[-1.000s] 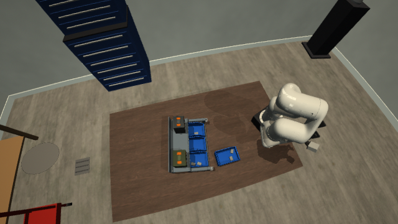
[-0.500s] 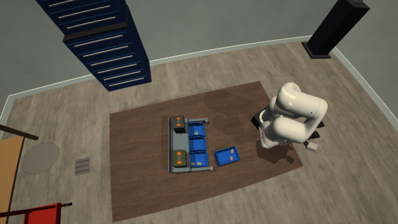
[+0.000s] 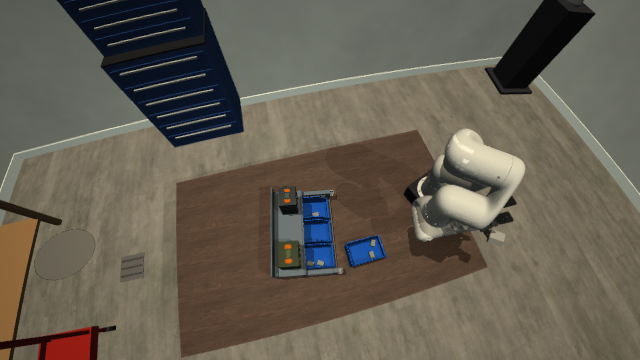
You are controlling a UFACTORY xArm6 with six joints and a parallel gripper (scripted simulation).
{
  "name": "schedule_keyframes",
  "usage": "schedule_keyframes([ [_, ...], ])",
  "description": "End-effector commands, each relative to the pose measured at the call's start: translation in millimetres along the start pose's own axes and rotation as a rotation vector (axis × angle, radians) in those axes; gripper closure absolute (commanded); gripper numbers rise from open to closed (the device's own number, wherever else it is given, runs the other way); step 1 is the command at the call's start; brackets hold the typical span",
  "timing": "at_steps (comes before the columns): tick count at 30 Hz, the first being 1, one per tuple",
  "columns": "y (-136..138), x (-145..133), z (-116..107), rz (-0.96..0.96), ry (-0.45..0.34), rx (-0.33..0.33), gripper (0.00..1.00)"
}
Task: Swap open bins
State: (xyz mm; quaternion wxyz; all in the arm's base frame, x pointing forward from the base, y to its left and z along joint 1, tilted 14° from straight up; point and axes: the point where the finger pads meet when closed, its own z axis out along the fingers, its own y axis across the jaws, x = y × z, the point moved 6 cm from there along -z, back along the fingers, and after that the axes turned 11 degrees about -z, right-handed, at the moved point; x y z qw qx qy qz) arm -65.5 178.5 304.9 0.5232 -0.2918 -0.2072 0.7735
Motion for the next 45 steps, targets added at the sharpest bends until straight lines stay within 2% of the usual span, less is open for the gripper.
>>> schedule_keyframes([
  [1, 0, 1, -7, 0.011, 0.009, -0.060, 0.00],
  [11, 1, 4, -31, 0.045, 0.058, -0.235, 0.00],
  [13, 1, 4, -31, 0.045, 0.058, -0.235, 0.00],
  [21, -3, 5, -61, 0.079, 0.135, -0.410, 0.00],
  [28, -12, 2, -96, 0.114, 0.241, -0.585, 0.00],
  [30, -12, 2, -96, 0.114, 0.241, -0.585, 0.00],
  [37, -28, -7, -139, 0.155, 0.393, -0.772, 0.00],
  [44, -55, -28, -189, 0.204, 0.598, -0.964, 0.00],
  [45, -55, -28, -189, 0.204, 0.598, -0.964, 0.00],
])
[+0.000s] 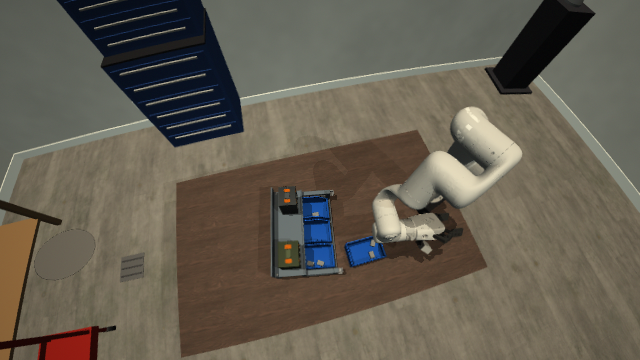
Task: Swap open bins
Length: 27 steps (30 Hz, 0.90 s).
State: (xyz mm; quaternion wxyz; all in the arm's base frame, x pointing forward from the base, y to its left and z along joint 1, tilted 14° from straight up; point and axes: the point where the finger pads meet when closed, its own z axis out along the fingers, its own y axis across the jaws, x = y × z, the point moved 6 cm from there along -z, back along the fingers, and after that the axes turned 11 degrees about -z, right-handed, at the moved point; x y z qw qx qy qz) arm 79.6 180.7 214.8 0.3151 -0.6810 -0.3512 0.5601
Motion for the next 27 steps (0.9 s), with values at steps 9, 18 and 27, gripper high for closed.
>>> schedule_keyframes([
  [9, 34, 1, -85, 0.131, 0.276, -0.251, 0.00],
  [18, 52, -17, -154, 0.249, 0.501, -0.414, 0.00],
  [27, 64, -56, -229, 0.387, 0.750, -0.573, 0.00],
])
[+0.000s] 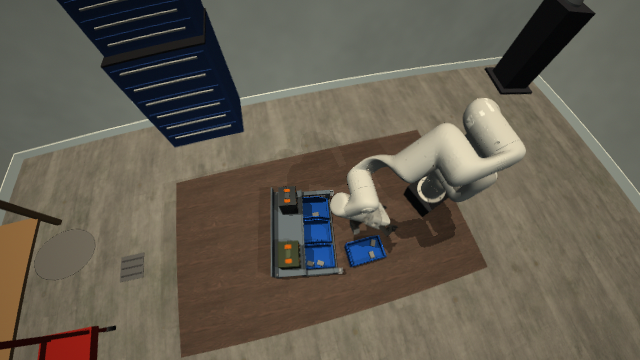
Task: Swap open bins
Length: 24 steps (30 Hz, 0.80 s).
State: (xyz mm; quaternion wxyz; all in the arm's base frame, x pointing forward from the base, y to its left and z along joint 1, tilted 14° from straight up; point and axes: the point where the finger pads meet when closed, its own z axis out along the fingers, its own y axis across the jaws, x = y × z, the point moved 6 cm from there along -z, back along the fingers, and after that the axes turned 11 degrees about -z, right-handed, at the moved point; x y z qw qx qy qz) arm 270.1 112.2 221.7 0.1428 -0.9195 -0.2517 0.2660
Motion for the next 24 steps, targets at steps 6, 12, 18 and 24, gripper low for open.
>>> schedule_keyframes([
  [6, 54, 13, -70, 0.152, 0.242, -0.164, 0.00],
  [12, 81, 9, -111, 0.236, 0.370, -0.249, 0.00],
  [18, 106, -1, -155, 0.323, 0.500, -0.334, 0.00],
  [24, 104, 0, -154, 0.169, 0.494, -0.385, 0.00],
])
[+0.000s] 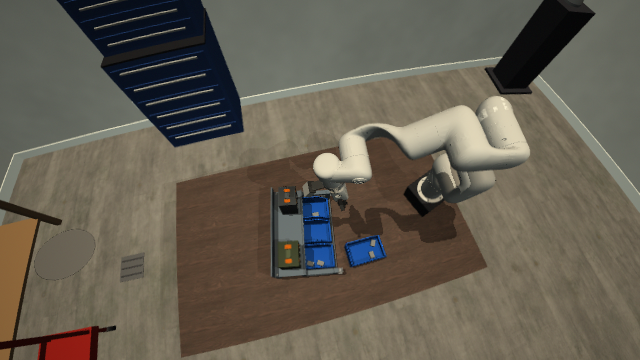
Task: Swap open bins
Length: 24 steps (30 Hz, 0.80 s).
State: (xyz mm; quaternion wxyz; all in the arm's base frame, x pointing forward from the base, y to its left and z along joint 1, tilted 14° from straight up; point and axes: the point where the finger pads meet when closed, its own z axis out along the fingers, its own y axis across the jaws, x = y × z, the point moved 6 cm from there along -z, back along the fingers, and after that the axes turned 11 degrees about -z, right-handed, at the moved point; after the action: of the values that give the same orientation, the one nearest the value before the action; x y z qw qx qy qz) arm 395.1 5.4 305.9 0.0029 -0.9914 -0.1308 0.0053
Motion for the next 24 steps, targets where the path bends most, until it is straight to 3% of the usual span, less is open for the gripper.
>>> schedule_keyframes([
  [1, 0, 2, -1, -0.095, 0.023, -0.008, 0.00],
  [24, -24, -4, 13, -0.698, 0.068, -0.031, 0.00],
])
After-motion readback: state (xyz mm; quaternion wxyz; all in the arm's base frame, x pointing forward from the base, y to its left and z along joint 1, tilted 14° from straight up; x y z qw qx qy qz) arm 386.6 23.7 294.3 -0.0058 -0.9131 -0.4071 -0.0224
